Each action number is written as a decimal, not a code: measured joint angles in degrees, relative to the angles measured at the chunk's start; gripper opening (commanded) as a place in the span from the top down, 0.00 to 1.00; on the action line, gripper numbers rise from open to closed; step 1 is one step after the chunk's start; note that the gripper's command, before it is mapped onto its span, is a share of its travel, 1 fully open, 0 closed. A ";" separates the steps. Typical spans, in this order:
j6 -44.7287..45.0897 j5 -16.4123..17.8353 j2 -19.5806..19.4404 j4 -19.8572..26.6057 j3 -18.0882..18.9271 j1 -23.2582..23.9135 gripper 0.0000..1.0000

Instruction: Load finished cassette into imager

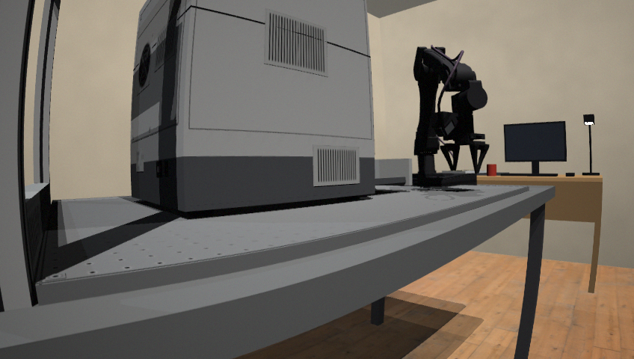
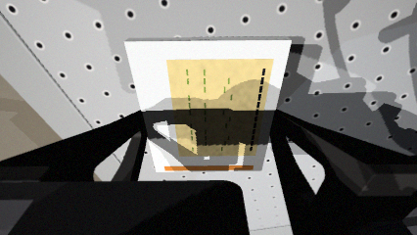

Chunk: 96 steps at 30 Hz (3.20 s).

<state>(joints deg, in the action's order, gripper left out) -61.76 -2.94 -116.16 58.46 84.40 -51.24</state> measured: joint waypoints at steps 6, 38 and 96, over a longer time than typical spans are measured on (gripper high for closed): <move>-0.04 0.00 0.20 1.38 0.83 0.00 1.00; -0.35 -1.11 1.90 9.33 7.06 -0.63 1.00; -1.07 -0.96 2.49 13.49 10.29 -0.48 1.00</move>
<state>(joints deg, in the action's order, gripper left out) -62.83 -3.90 -113.67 71.94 94.70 -51.72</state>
